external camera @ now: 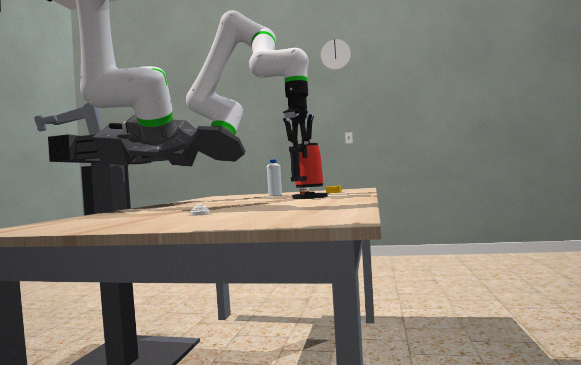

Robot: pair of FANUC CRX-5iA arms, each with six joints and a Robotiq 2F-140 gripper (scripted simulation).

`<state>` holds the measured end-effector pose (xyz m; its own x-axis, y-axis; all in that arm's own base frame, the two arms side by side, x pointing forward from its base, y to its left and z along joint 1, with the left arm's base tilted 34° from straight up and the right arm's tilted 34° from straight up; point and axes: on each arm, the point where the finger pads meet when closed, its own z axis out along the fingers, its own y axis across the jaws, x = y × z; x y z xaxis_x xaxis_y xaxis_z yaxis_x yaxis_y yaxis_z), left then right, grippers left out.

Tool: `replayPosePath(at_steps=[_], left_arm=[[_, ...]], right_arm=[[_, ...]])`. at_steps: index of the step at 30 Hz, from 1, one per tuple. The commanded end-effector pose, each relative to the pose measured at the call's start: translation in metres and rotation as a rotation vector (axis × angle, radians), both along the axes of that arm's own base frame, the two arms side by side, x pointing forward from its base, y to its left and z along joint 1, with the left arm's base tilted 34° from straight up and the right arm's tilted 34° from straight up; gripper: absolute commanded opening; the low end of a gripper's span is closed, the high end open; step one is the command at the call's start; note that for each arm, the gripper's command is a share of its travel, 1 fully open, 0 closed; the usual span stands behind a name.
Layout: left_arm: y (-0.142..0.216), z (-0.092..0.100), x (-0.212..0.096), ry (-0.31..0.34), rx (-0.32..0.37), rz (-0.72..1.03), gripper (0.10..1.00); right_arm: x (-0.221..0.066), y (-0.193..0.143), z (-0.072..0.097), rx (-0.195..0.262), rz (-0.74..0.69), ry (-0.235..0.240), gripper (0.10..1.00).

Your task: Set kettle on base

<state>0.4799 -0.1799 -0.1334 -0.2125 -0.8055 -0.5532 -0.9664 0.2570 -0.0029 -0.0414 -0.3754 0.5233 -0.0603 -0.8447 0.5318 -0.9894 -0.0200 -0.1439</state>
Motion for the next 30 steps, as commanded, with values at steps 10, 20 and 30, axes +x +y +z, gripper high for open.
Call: replayPosePath(at_steps=[10, 20, 30], left_arm=[[0.012, 0.008, -0.004, -0.001, -0.001, -0.002, 0.099], [0.017, 0.011, -0.005, -0.001, -0.001, -0.002, 0.099], [0.017, 0.011, -0.005, -0.001, -0.001, -0.002, 0.099]], right_arm=[[0.000, 0.000, 0.001, -0.002, -0.001, 0.000, 1.000], [0.000, 0.000, 0.001, -0.002, -0.001, 0.000, 1.000], [0.000, 0.000, 0.001, -0.002, -0.001, 0.000, 1.000]])
